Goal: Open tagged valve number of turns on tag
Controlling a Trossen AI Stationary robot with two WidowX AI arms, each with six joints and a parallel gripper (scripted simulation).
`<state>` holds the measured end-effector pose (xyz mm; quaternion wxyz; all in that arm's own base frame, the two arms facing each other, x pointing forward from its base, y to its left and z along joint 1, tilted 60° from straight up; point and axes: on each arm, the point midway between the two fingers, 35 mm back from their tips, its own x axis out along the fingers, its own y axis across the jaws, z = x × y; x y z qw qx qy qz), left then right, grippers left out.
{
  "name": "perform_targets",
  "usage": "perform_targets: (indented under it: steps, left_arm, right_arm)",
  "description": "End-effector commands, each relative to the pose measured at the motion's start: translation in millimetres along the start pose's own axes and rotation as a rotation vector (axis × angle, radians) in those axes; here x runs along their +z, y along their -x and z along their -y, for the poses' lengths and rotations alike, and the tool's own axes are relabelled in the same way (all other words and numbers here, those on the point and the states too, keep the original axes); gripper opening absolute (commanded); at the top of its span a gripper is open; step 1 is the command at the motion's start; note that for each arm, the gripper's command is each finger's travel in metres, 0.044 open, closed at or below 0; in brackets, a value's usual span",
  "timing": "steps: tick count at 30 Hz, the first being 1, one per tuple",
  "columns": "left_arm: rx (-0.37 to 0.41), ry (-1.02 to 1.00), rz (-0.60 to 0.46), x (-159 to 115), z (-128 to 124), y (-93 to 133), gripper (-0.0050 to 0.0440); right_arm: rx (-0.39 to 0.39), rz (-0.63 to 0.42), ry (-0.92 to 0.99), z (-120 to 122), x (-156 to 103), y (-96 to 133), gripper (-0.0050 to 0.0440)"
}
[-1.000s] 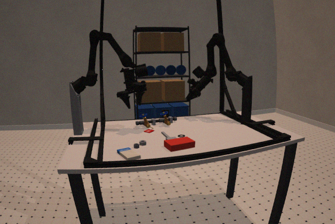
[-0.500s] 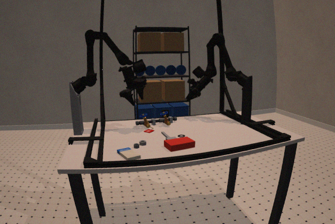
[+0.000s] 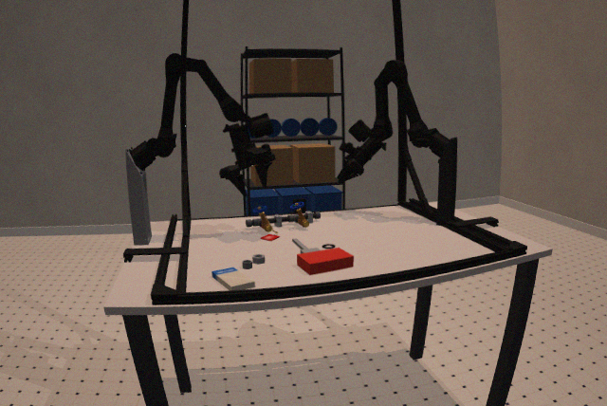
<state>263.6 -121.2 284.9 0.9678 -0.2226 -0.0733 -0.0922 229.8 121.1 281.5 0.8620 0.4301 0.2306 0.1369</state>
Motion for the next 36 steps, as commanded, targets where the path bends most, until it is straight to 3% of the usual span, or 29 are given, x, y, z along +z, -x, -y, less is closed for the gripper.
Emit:
perform_targets:
  steps: [1, 7, 9, 14, 36]
  left_arm:
    - [0.0, 0.0, -0.001, 0, 0, 0, 0.04]
    - [0.0, 0.0, -0.001, 0, 0, 0, 0.04]
    - [0.0, 0.0, -0.001, 0, 0, 0, 0.04]
    - [0.0, 0.0, -0.001, 0, 0, 0, 0.04]
    - [0.0, 0.0, -0.001, 0, 0, 0, 0.04]
  right_arm:
    - [-0.133, 0.037, -0.197, -3, 8, -32, 0.04]
    - [-0.261, 0.13, -0.427, -4, 13, -70, 0.04]
    - [-0.261, 0.13, -0.427, -4, 13, -70, 0.04]
    - [-0.343, 0.244, -0.615, -4, 11, -105, 0.04]
    - [-0.345, 0.248, -0.62, -4, 11, -106, 0.04]
